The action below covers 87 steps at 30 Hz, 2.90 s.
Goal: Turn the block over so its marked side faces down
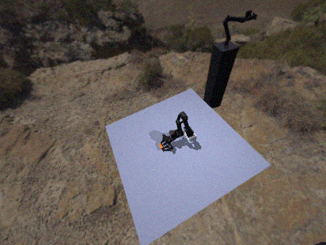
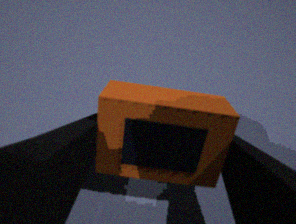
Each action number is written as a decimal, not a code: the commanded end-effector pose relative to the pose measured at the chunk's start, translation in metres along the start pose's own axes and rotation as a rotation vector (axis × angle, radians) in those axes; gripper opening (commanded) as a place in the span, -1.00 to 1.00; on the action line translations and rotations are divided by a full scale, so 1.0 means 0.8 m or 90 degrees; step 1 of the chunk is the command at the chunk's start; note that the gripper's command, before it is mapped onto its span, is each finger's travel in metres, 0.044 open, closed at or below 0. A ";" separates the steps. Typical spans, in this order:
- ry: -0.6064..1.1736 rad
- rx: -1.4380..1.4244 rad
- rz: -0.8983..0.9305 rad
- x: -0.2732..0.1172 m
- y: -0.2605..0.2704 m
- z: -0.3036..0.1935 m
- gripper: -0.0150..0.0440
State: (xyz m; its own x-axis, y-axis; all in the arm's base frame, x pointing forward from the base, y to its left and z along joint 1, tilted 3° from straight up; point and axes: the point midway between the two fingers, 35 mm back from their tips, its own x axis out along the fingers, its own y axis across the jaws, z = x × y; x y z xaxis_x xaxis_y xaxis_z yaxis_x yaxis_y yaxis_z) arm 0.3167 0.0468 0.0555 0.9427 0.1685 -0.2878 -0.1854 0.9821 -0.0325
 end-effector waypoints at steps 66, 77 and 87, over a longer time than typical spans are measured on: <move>0.271 0.000 0.000 0.001 -0.001 0.070 1.00; 0.384 -0.002 0.002 -0.050 0.000 0.079 1.00; 0.393 -0.003 0.002 -0.054 0.001 0.079 1.00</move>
State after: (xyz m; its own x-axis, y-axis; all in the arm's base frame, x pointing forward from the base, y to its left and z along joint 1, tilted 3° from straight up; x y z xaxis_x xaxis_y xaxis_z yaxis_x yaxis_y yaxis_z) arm 0.3203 0.0503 0.0999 0.6779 0.1191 -0.7255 -0.1948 0.9806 -0.0210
